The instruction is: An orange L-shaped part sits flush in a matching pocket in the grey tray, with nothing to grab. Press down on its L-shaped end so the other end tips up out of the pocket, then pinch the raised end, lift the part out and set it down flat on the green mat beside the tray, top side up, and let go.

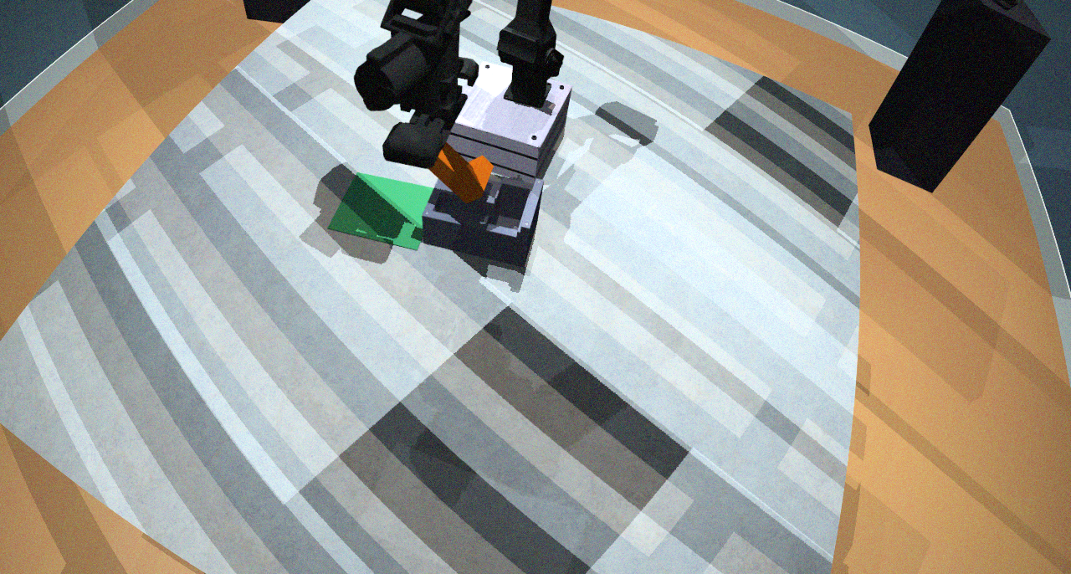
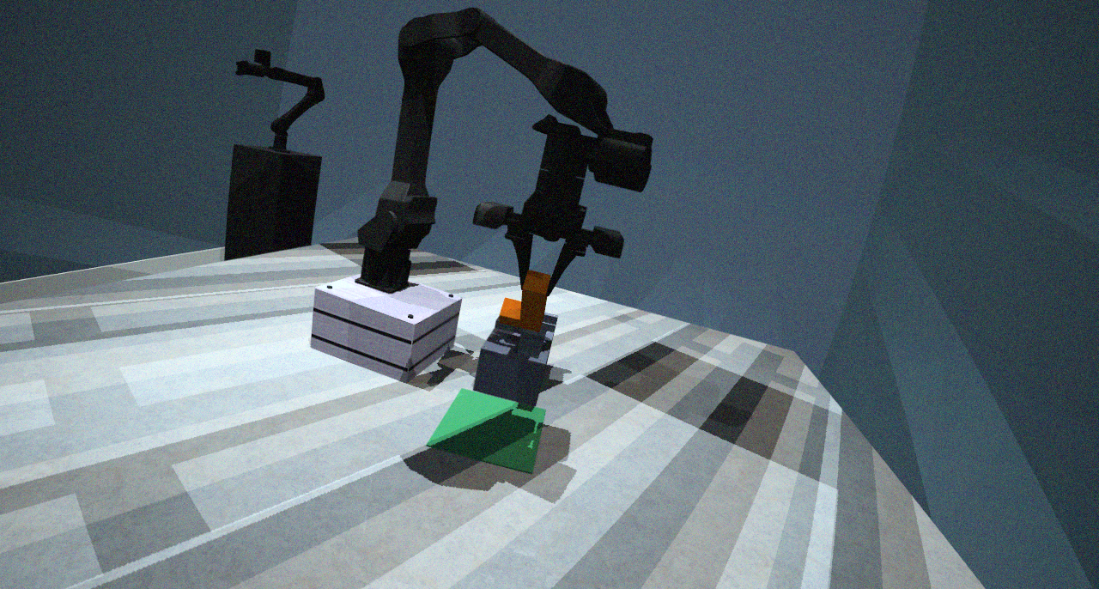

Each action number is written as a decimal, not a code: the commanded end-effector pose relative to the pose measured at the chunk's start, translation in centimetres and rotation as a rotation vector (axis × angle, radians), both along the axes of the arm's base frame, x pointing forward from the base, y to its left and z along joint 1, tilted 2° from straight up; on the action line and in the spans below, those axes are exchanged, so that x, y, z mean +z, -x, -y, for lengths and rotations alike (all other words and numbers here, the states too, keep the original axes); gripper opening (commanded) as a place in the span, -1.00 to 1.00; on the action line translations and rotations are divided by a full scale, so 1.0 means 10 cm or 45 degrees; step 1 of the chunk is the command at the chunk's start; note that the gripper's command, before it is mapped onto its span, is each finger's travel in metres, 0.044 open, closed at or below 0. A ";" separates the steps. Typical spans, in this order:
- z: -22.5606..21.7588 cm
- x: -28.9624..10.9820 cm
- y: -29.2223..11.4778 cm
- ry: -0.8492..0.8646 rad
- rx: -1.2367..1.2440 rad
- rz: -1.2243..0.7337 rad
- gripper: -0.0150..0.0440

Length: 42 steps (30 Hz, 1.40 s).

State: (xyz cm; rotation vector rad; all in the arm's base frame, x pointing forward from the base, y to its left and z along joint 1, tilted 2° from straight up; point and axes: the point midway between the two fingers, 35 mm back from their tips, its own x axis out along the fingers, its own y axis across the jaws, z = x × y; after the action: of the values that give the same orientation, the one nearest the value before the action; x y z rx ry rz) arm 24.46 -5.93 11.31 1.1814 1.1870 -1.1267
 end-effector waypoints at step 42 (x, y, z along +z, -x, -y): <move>1.12 -0.18 0.02 0.010 0.005 0.000 -0.49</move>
State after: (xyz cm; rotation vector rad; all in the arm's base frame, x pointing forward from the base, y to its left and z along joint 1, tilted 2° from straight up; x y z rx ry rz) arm 24.29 -17.21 10.22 1.1724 1.1747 -1.1314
